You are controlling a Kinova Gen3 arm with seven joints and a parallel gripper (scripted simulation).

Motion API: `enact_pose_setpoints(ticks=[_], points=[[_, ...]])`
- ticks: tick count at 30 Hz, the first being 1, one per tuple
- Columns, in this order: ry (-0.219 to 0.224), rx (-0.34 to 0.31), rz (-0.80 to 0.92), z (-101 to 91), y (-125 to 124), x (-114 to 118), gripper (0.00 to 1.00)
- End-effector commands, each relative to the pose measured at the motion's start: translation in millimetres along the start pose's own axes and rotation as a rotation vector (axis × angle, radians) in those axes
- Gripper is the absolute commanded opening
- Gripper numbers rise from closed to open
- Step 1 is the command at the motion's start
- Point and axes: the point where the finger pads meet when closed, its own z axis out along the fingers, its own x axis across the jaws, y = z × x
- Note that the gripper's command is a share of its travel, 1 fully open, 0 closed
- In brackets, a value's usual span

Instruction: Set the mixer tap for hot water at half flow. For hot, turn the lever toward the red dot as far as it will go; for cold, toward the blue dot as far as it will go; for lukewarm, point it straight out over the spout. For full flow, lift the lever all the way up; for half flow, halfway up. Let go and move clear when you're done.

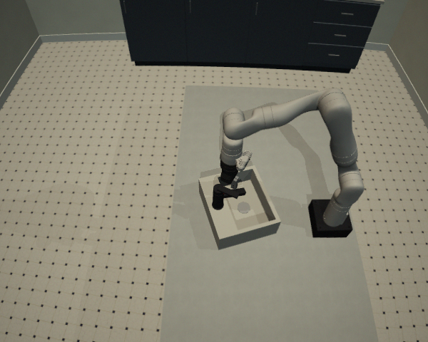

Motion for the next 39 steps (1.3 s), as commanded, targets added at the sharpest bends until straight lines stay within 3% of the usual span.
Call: enact_pose_setpoints(ticks=[1,28,39], points=[[0.005,-0.001,-0.003,-3.5,-0.7,1.1,0.0],[0.0,0.002,0.178,-2.6,-4.5,4.9,0.0],[-0.004,0.002,0.388,-2.8,-6.3,9.9,0.0]])
